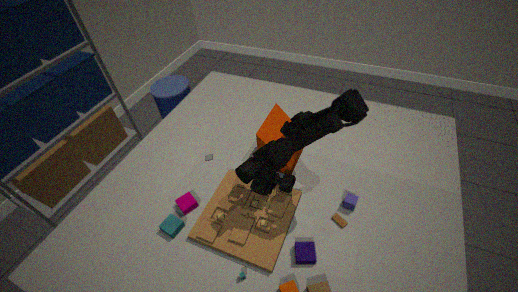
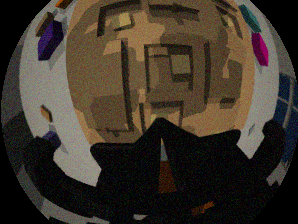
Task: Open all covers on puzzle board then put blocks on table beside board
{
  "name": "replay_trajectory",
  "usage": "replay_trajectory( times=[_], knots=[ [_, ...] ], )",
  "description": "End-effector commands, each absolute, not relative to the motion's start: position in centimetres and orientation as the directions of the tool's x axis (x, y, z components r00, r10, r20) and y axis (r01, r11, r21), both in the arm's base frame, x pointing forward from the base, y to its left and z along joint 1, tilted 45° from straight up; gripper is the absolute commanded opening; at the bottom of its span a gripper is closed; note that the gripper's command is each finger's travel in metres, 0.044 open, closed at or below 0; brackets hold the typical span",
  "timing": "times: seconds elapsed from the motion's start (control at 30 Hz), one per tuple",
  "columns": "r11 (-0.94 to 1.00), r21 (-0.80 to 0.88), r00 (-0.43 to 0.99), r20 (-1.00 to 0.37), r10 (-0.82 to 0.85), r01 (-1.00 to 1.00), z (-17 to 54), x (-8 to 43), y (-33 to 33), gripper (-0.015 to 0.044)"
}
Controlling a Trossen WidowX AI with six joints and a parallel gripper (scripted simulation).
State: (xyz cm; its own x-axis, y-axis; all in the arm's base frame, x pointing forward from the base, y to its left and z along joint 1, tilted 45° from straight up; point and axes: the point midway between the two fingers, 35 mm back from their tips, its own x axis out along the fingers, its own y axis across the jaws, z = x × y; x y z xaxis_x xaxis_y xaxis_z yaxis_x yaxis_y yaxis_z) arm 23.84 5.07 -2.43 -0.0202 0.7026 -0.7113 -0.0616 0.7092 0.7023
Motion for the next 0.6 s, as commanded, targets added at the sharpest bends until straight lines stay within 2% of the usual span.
replay_trajectory(
  times=[0.0, 0.17, 0.3, 0.43, 0.57],
  knots=[
    [0.678, 0.676, -0.02, -0.712, 0.702, -0.29, -2.26, 23.87, 4.91, 0.0],
    [0.504, 0.517, -0.02, -0.712, 0.702, -0.692, -1.97, 23.86, 4.66, 0.0],
    [0.283, 0.305, -0.02, -0.711, 0.703, -0.909, -1.73, 23.85, 4.46, 0.0],
    [0.07, 0.097, -0.02, -0.711, 0.703, -0.993, -1.53, 23.85, 4.29, 0.0],
    [0.059, 0.086, -0.02, -0.711, 0.703, -0.995, -1.52, 23.85, 4.29, 0.0]
  ],
)
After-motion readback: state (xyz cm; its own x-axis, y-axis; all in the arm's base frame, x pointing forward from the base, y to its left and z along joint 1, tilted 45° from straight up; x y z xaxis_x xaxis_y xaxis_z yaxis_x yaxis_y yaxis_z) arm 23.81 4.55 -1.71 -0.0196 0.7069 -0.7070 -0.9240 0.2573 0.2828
